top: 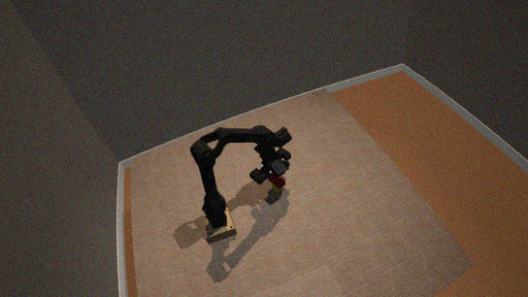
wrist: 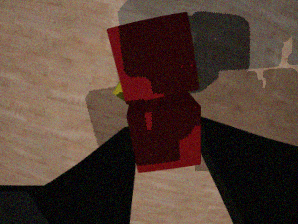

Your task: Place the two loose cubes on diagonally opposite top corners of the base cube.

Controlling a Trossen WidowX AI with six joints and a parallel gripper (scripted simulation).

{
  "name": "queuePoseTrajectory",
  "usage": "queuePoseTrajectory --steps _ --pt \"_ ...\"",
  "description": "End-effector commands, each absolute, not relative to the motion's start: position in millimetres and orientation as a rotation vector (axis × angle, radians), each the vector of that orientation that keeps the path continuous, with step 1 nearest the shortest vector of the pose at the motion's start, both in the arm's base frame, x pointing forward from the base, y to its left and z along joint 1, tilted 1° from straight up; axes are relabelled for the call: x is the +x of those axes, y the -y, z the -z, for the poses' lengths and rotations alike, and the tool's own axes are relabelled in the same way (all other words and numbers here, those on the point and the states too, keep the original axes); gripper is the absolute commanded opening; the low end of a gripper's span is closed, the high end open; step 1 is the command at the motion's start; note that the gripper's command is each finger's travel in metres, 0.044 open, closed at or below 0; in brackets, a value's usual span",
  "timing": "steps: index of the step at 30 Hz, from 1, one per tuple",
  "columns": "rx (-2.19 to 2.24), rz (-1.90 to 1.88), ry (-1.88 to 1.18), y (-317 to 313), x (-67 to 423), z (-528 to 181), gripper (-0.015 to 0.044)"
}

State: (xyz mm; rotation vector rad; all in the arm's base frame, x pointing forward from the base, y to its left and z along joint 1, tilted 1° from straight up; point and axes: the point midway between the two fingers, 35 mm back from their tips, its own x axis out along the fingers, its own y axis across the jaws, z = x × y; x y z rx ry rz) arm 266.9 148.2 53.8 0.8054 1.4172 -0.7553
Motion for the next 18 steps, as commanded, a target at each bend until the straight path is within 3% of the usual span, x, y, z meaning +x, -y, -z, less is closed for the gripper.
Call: queuePoseTrajectory --steps 1,18 --pt "0.807 0.759 -1.418 -148.1 266.4 -52.8 0.0205" --pt "0.805 0.755 -1.417 -147.7 266.5 -77.9 0.0205"
